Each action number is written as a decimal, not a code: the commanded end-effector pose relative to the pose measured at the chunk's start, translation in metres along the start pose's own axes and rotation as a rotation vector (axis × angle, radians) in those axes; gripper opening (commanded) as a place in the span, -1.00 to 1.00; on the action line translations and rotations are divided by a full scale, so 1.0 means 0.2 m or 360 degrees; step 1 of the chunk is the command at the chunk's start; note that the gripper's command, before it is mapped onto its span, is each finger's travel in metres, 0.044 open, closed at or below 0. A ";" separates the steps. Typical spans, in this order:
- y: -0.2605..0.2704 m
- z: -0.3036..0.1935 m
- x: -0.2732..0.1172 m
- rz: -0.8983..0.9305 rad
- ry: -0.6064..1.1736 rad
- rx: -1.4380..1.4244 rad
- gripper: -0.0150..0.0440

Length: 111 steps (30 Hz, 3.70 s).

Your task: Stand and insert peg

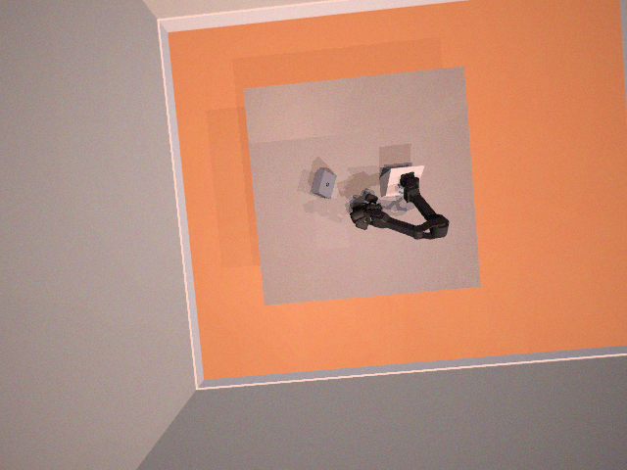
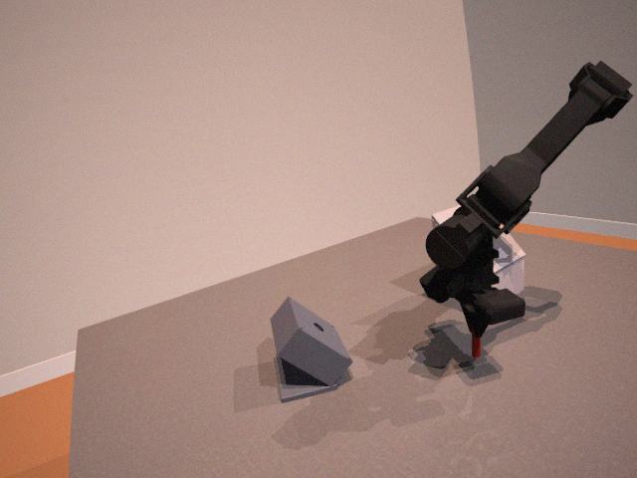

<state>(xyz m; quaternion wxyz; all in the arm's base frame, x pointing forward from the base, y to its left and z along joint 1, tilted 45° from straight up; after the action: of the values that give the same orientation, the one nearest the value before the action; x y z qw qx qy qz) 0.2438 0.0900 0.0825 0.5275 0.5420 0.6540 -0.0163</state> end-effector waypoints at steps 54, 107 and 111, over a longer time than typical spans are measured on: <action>-0.10 0.26 -0.32 0.0165 -0.0354 0.0309 -0.49; -0.24 0.54 -0.41 0.0583 -0.0847 0.0810 -0.49; -0.25 0.55 -0.42 0.0623 -0.0880 0.0847 -0.49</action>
<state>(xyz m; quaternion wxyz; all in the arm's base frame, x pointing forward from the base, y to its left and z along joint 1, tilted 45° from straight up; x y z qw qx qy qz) 0.2702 -0.0500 0.0665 0.5215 0.7414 0.3593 -0.2218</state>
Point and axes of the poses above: the point midway between the two fingers, 35 mm back from their tips, its own x axis out along the fingers, its own y axis across the jaws, z = x × y, the point moved 3 cm from there along -x, back along the fingers, and after that the axes turned 15 degrees about x, right-handed, at the moved point
